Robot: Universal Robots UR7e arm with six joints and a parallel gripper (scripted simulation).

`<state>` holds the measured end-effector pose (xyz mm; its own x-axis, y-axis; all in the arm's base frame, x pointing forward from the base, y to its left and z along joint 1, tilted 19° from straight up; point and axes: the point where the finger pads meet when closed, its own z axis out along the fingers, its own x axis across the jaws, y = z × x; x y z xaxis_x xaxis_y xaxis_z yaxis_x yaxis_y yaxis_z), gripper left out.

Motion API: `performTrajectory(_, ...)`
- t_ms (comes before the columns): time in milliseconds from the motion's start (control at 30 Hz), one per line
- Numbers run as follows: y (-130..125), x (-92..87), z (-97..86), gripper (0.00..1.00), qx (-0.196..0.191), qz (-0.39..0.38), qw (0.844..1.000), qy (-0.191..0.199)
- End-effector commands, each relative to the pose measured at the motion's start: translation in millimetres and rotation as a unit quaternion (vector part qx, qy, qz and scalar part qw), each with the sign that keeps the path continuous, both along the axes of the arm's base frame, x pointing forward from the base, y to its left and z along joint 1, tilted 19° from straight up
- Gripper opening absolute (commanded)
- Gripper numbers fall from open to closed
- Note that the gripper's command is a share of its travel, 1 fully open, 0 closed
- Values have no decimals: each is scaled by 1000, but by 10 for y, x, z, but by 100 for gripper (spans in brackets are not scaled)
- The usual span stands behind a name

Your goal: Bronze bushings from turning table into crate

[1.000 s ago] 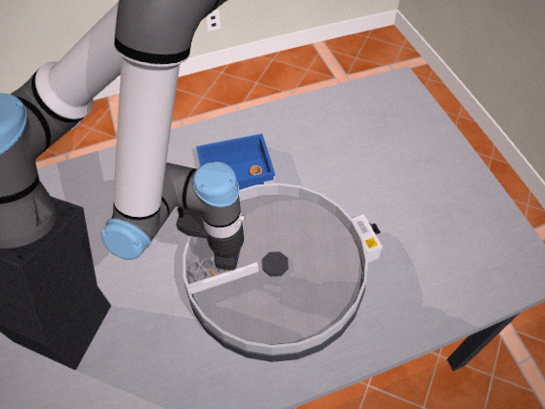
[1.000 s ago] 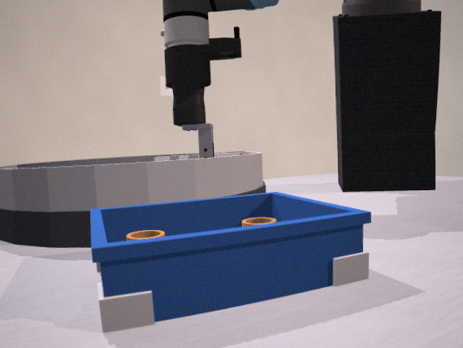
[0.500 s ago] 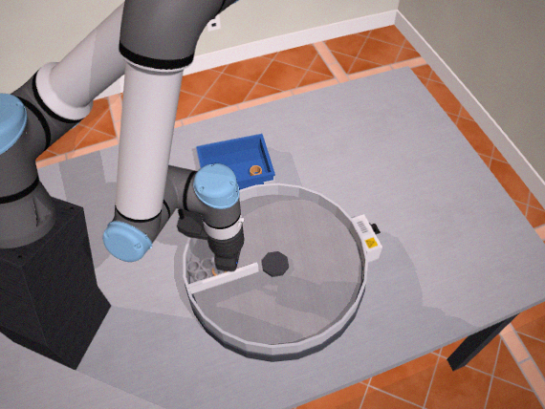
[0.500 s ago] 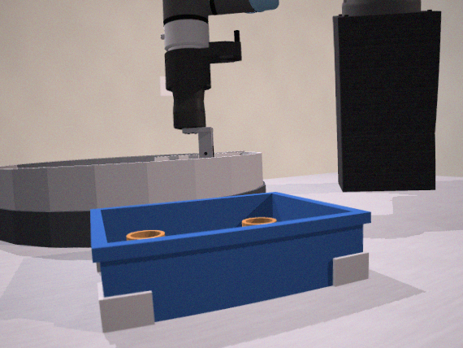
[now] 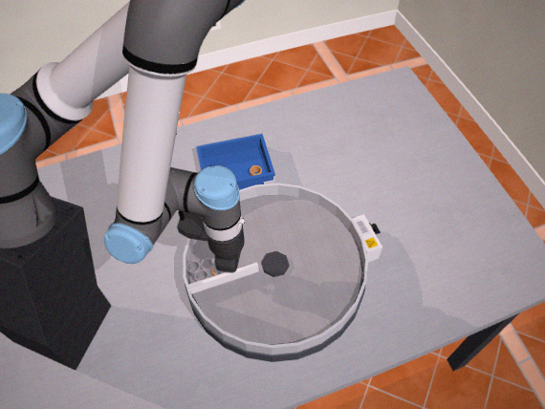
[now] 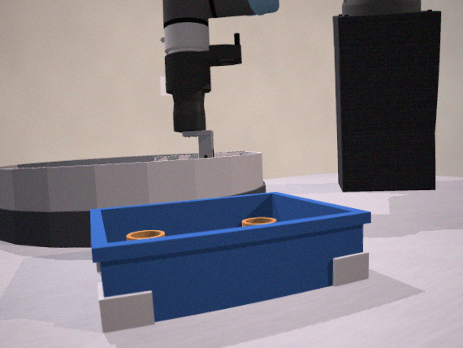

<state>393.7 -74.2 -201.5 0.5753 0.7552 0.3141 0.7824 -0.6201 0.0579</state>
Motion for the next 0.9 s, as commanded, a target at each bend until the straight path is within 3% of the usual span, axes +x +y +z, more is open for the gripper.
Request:
performTrajectory(0,6,12,-35,40,0,0,1000,0)
performTrajectory(333,6,12,-35,40,0,0,1000,0)
performTrajectory(367,6,11,-35,0,0,0,1000,0)
performTrajectory(867,6,11,-35,0,0,0,1000,0)
